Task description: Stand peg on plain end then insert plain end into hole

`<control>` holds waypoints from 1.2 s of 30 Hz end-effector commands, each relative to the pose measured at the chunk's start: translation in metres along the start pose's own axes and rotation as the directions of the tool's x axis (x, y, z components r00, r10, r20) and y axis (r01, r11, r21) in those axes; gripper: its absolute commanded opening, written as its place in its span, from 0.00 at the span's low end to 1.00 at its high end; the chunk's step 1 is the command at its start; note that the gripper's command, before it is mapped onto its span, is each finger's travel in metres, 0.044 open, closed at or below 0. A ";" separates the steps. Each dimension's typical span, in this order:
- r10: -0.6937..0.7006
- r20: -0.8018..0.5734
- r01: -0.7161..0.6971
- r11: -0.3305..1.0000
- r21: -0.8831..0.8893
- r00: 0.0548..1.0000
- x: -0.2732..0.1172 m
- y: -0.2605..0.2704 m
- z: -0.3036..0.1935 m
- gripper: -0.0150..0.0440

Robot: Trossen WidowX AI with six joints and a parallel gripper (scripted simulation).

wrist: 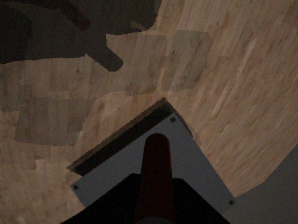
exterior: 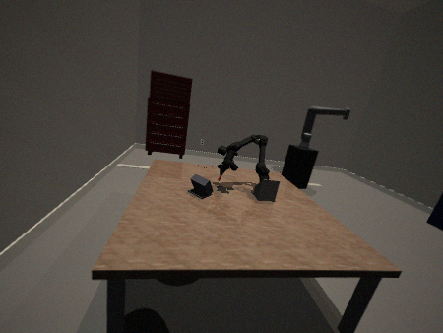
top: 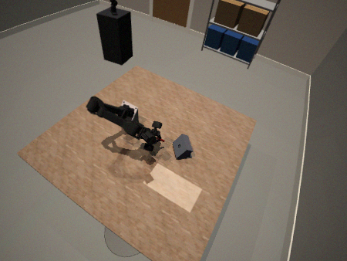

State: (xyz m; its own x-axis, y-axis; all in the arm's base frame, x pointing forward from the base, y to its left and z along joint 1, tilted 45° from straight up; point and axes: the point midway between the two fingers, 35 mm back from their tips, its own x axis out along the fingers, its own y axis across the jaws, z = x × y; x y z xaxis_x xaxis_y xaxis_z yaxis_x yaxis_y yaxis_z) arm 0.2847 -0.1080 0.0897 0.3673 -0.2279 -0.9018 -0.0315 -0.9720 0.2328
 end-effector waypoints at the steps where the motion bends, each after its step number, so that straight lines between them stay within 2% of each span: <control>1: -0.021 -0.046 0.022 1.000 0.005 0.999 -0.001 0.001 -0.005 0.25; 15: -0.073 -0.200 0.078 0.997 0.018 0.977 -0.005 0.006 -0.022 0.25; 36: -0.085 -0.252 0.092 0.996 0.016 0.964 0.015 0.007 -0.039 0.25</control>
State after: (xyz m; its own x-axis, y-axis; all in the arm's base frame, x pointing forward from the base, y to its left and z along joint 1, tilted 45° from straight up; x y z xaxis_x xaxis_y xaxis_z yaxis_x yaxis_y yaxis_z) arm 0.3224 -0.1159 0.0937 0.5826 -0.1307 -0.8022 -0.0168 -0.9887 0.1489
